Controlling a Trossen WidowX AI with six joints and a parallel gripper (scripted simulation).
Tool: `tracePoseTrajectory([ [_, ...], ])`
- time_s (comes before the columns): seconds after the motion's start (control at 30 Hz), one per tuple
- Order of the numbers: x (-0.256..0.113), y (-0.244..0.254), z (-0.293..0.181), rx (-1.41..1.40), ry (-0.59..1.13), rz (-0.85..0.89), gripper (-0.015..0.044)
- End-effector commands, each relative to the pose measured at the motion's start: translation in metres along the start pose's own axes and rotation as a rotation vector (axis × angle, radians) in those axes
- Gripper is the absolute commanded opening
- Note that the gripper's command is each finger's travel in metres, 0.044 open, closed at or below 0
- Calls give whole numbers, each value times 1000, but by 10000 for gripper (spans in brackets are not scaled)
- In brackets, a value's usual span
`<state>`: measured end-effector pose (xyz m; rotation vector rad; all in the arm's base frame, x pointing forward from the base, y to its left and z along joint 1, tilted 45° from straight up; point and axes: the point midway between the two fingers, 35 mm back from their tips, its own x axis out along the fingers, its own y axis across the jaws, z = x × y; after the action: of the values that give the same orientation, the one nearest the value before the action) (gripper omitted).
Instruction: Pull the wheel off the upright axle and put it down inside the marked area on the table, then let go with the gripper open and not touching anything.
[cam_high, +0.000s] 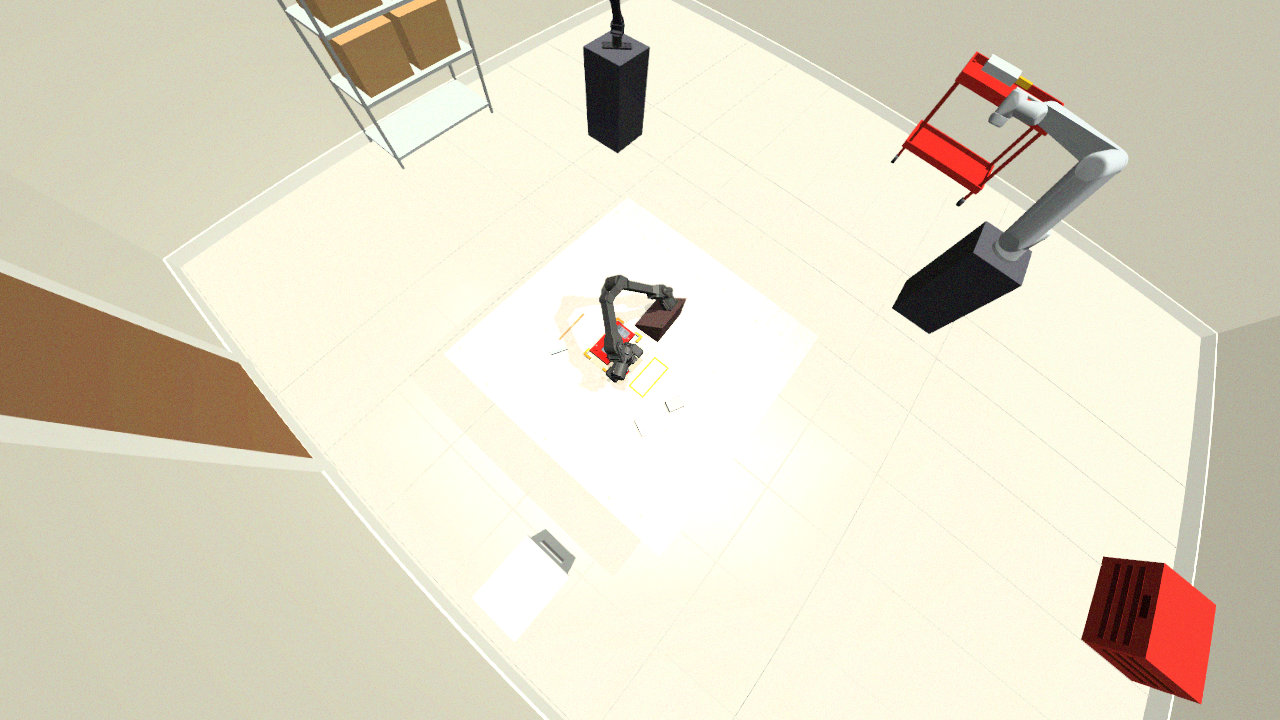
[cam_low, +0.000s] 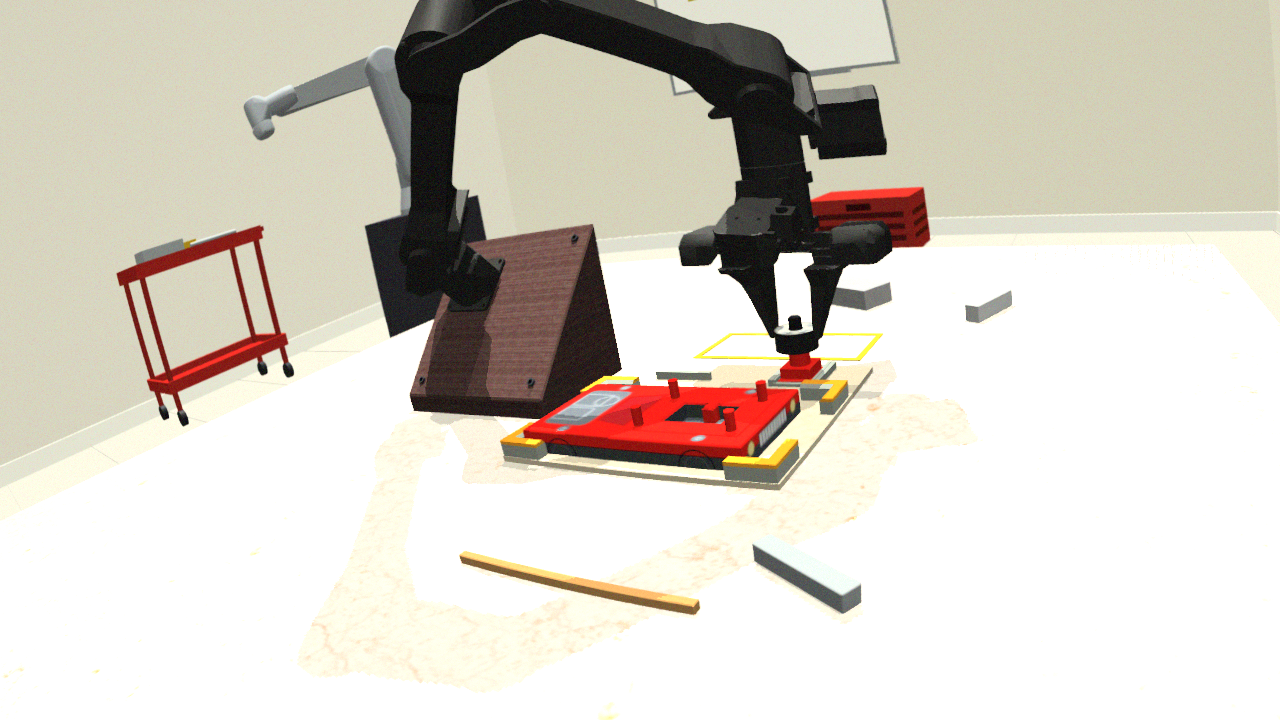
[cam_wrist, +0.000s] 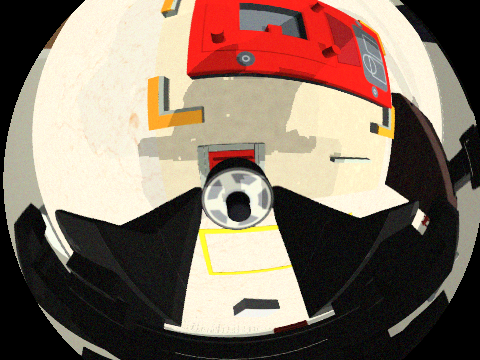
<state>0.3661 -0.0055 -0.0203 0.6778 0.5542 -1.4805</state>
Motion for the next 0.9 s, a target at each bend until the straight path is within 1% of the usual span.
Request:
tracePoseTrajectory([
  [0.0, -13, -1, -2, -15, 2, 13, 0],
  [0.87, -21, -1, -3, -17, 2, 15, 0],
])
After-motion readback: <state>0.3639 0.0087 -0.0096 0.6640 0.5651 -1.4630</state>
